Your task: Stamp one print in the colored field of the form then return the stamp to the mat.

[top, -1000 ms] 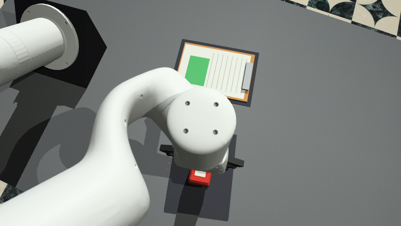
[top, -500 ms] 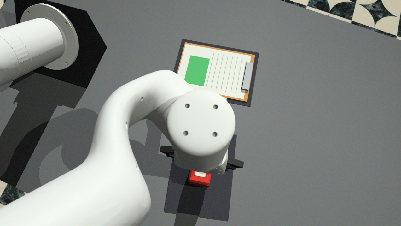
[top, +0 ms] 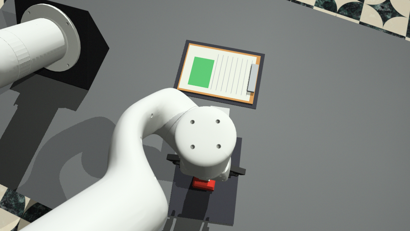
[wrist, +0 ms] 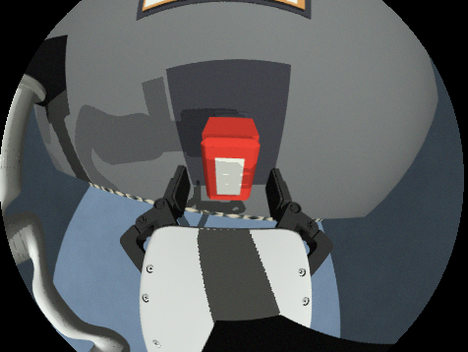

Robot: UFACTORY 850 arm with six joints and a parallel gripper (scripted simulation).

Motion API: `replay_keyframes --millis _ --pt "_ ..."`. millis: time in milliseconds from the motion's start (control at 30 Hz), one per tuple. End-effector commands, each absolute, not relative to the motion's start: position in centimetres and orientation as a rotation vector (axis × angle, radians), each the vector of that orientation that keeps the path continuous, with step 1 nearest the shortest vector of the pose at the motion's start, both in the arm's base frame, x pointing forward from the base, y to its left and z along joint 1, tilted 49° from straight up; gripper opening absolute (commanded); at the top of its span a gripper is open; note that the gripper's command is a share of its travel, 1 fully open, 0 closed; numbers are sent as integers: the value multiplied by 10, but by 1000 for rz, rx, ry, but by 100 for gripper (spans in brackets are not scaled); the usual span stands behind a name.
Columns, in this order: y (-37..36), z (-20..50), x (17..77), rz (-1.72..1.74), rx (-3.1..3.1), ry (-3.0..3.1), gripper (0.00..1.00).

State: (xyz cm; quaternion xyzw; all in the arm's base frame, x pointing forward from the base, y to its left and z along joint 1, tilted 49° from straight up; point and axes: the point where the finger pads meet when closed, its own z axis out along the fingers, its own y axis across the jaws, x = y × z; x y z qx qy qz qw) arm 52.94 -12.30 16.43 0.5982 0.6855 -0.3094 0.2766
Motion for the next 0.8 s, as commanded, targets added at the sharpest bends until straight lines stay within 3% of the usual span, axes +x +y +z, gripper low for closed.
replay_keyframes --millis 0,767 --pt "-137 153 530 -830 1606 1840 97" --pt "-156 136 531 -830 1606 1840 97"
